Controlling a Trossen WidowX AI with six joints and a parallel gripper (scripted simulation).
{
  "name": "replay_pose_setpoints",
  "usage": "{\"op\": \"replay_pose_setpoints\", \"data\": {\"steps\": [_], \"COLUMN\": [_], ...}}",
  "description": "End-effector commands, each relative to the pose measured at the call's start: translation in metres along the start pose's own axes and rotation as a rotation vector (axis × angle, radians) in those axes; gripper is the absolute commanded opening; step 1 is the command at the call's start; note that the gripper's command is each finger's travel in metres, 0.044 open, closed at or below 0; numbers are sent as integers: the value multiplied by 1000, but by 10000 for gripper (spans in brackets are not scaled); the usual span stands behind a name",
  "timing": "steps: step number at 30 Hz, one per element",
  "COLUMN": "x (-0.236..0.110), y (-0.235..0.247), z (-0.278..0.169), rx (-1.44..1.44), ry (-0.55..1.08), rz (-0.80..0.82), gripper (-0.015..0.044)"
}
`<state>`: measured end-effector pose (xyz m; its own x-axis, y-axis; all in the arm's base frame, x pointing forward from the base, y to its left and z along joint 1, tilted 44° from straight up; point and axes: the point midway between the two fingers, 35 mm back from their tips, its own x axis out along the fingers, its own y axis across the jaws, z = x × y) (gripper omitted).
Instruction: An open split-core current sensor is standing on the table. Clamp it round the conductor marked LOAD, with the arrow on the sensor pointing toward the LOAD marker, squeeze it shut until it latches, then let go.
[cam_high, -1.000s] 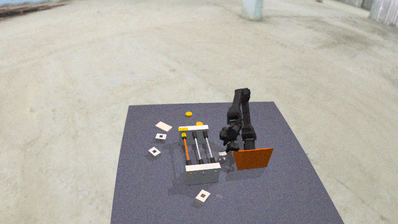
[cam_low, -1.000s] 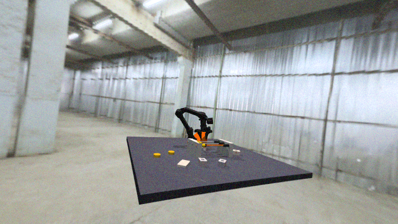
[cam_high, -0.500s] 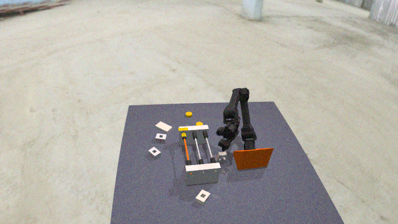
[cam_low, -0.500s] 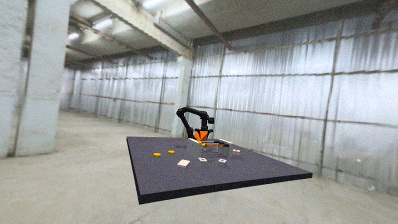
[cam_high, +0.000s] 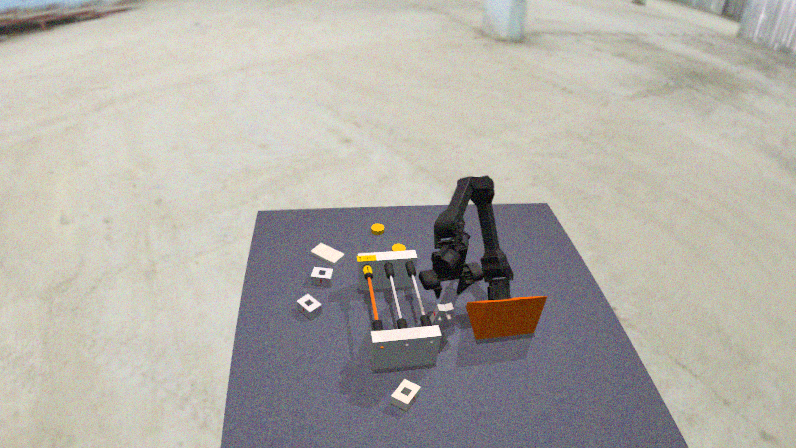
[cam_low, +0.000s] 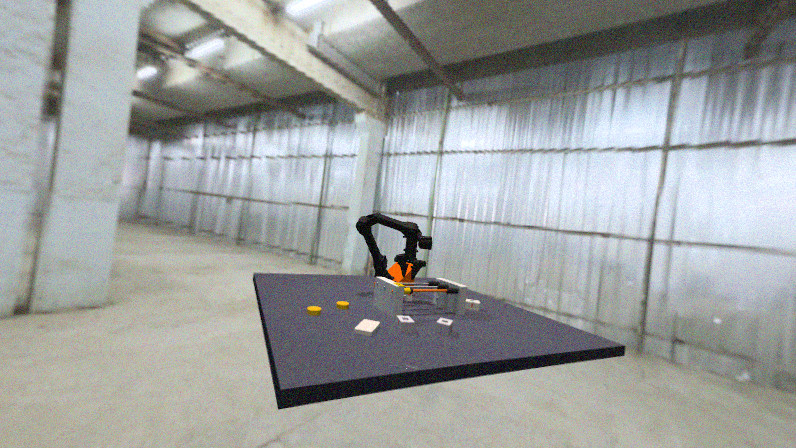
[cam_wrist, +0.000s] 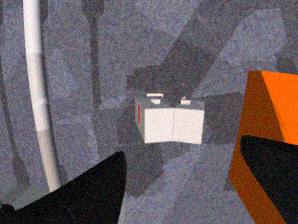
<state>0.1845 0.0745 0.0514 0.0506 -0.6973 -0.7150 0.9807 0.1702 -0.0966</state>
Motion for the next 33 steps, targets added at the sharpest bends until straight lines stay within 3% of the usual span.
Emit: {"op": "replay_pose_setpoints", "data": {"steps": [1, 33], "x": [5, 56], "y": [4, 1], "z": [-1, 0], "rx": [154, 155], "ry": [11, 9], "rz": [-30, -29], "gripper": [320, 320]}}
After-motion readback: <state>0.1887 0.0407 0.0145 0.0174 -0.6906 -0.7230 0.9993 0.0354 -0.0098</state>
